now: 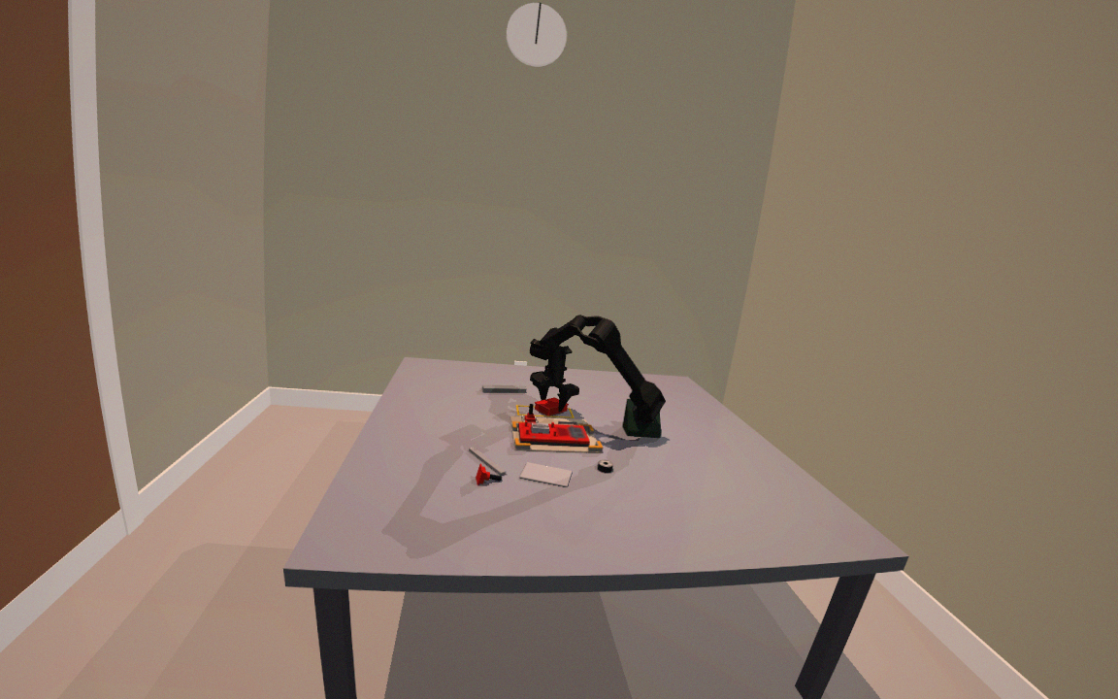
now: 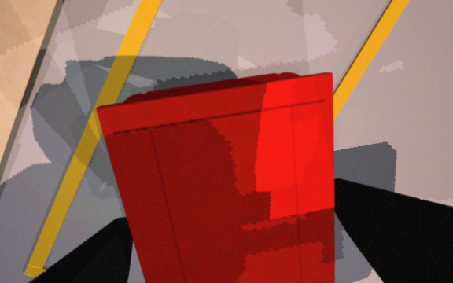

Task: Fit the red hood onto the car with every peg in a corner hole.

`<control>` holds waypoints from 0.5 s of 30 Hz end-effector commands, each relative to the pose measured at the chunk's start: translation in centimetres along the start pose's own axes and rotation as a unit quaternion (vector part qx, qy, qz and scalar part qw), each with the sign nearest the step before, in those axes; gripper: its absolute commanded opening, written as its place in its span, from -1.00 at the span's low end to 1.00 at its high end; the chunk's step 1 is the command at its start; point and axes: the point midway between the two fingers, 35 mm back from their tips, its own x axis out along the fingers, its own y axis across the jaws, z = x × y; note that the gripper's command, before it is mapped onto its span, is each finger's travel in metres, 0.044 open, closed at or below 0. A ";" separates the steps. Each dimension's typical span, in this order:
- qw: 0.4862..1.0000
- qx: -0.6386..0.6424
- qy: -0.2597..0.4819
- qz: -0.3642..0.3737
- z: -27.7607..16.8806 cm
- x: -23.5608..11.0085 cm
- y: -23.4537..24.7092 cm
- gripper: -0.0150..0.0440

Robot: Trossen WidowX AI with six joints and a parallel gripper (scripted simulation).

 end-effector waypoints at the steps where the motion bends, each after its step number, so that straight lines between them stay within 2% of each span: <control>1: 1.000 0.000 0.000 0.000 0.0 0.0 0.0 0.62; 9: 1.000 0.000 0.000 0.000 0.0 0.0 0.0 0.44; 15: 1.000 0.000 0.000 0.000 0.0 -0.6 0.0 -0.09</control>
